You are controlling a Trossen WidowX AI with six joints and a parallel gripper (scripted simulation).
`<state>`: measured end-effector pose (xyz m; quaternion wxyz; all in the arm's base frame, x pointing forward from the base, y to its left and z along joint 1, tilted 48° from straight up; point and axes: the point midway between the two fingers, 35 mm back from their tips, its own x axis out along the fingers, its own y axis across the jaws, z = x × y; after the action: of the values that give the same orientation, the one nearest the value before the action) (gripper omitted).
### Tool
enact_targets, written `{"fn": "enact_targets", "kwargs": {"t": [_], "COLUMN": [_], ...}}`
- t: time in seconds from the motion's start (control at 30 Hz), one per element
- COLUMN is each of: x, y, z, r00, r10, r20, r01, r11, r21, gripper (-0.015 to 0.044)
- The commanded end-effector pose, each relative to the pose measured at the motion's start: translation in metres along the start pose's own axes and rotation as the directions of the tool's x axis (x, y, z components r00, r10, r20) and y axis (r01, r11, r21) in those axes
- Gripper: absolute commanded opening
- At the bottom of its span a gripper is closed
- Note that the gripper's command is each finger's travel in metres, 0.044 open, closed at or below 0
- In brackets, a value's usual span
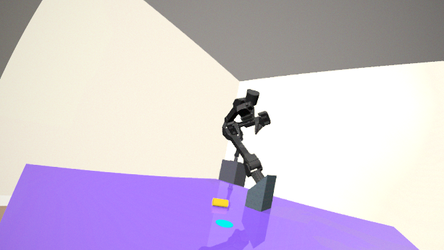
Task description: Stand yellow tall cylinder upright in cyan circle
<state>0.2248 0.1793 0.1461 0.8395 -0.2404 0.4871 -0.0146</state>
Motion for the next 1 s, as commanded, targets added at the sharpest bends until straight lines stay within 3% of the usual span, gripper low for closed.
{"fn": "enact_targets", "kwargs": {"t": [0.0, 0.3, 0.67, 0.97], "x": [0.024, 0.062, 0.087, 0.091], "y": [-0.029, -0.090, -0.155, -0.166], "z": [-0.010, -0.039, -0.092, -0.104], "r00": [0.992, 0.935, 0.800, 0.768], "r10": [-0.096, -0.250, -0.367, -0.379], "r20": [-0.077, -0.250, -0.475, -0.516], "r01": [0.104, 0.322, 0.579, 0.623], "r11": [0.989, 0.894, 0.678, 0.628], "r21": [0.109, 0.311, 0.453, 0.466], "gripper": [0.0309, 0.0309, 0.0309, 0.0309]}}
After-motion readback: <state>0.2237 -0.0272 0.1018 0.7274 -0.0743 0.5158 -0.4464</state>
